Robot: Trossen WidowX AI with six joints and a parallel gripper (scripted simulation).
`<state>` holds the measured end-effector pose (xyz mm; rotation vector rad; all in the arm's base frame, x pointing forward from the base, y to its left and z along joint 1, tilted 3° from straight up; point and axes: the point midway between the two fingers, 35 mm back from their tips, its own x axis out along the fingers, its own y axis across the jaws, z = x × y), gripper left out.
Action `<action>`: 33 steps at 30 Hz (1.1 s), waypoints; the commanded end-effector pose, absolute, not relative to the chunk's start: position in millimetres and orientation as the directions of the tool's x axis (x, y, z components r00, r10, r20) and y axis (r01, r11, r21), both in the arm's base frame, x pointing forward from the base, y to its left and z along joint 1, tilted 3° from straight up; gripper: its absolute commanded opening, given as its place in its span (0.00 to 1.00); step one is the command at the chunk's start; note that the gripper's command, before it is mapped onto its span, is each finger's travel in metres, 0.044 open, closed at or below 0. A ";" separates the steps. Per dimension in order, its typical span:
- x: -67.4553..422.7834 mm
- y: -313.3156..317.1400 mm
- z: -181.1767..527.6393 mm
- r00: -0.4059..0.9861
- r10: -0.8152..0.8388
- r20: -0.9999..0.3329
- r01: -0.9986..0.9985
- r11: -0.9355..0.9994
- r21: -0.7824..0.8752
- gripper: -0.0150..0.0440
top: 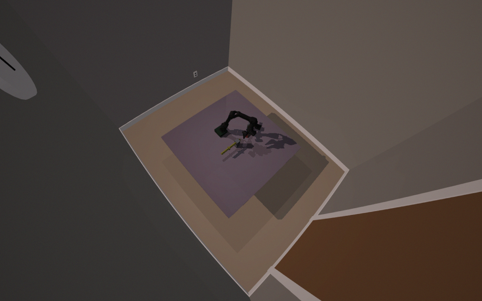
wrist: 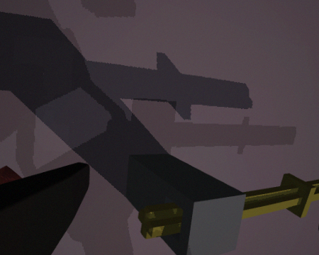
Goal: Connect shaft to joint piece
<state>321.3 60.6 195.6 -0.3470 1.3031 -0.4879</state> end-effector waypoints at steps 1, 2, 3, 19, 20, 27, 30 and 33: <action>321.3 59.5 195.3 0.176 -0.478 -0.860 0.269 0.864 -0.425 1.00; 321.4 59.2 195.1 0.173 -0.467 -0.867 0.296 0.864 -0.406 1.00; 321.4 59.0 194.9 0.171 -0.455 -0.874 0.324 0.864 -0.387 1.00; 324.3 56.4 196.0 0.153 -0.260 -0.953 0.707 0.703 -0.078 1.00; 324.6 56.4 196.3 0.154 -0.247 -0.957 0.726 0.685 -0.060 1.00; 326.9 56.0 199.4 0.163 -0.157 -0.974 0.843 0.536 0.054 1.00; 327.4 55.9 200.2 0.165 -0.138 -0.976 0.862 0.501 0.075 1.00; 327.4 55.9 200.2 0.165 -0.138 -0.976 0.862 0.501 0.075 1.00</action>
